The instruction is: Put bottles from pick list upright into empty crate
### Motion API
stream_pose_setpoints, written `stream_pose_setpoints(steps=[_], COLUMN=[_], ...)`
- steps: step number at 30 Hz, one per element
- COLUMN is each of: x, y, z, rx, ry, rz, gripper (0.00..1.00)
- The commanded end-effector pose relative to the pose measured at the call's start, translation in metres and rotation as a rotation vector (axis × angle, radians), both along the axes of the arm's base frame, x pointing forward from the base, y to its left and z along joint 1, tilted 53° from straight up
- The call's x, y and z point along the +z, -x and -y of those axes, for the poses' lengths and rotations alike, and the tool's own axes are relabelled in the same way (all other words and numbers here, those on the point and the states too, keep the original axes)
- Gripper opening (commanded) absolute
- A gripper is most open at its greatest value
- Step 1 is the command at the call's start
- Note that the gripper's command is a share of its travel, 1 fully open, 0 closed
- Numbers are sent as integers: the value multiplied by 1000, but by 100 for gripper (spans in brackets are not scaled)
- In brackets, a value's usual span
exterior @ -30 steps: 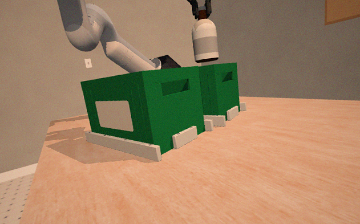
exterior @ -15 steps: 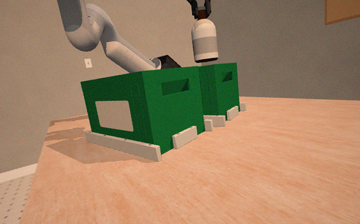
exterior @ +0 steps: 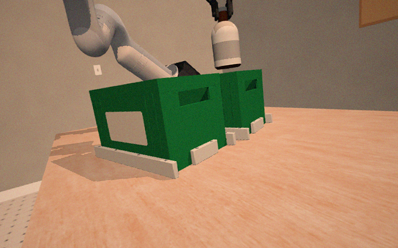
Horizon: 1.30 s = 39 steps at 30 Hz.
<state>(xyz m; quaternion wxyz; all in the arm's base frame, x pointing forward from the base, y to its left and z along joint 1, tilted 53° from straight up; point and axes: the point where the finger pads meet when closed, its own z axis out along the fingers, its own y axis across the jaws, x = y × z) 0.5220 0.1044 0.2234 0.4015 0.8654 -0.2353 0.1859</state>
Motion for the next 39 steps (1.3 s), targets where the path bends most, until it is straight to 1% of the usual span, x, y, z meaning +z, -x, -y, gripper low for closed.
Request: stream_pose_setpoints(steps=[1, 11, 39], x=[1, 1, -15], y=[0, 0, -4], z=[-1, 0, 20], rx=[1, 1, 1], ry=[-1, -1, -1], rz=[1, 1, 1], gripper=[0, 0, 0])
